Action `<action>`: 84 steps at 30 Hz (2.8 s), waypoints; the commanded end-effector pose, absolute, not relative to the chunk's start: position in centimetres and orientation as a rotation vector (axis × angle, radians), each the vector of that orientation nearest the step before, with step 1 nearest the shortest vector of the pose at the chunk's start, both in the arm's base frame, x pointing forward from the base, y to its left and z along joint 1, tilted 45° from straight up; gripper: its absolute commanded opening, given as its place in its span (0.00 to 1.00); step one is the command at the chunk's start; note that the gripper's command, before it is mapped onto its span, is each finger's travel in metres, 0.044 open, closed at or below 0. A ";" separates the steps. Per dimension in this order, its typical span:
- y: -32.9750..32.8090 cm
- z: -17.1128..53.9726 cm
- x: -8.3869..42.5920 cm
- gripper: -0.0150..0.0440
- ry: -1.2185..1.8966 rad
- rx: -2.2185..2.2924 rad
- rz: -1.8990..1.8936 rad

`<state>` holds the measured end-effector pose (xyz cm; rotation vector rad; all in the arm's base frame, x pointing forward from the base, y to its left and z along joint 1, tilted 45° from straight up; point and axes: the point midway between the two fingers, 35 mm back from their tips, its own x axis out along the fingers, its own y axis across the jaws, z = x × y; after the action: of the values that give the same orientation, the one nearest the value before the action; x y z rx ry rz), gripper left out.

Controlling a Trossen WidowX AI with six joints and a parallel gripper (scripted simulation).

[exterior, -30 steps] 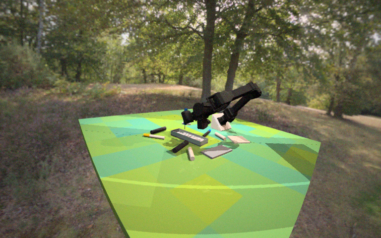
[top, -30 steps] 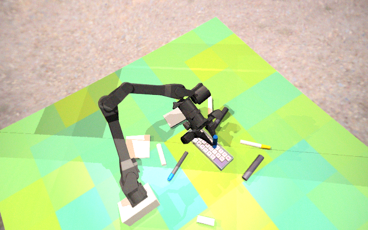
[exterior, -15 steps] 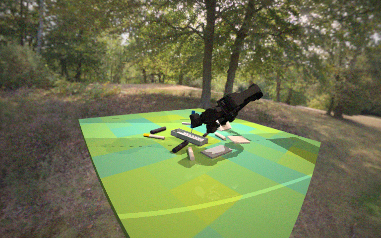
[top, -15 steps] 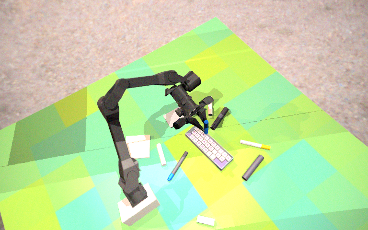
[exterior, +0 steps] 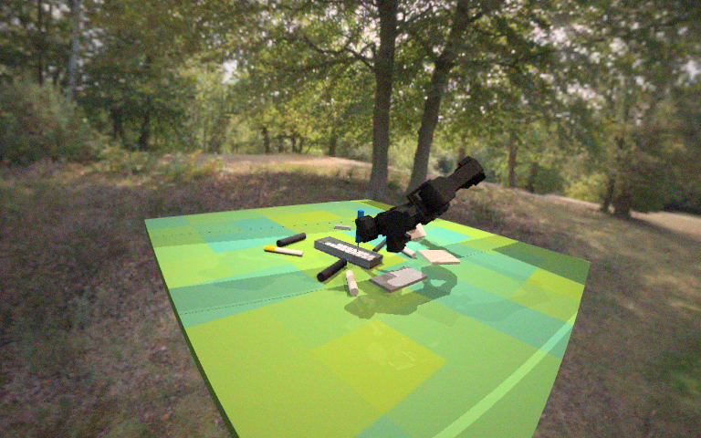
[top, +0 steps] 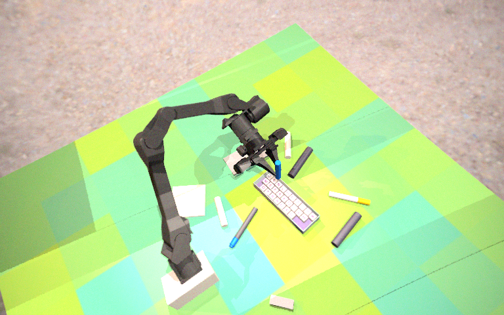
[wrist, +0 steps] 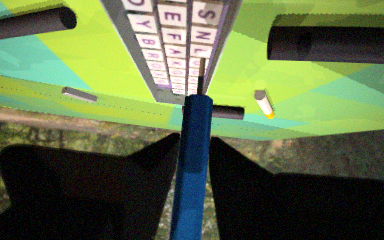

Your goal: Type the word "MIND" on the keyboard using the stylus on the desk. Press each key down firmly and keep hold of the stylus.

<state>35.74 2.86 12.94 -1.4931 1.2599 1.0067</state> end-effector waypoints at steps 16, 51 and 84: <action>2.8 12.2 35.7 0.39 1.276 -1.486 1.002; 4.1 10.9 35.8 0.39 1.276 -1.486 1.002; 1.6 13.5 35.1 0.25 1.284 -1.480 1.008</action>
<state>35.46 1.53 13.31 -1.4811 1.2831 1.0101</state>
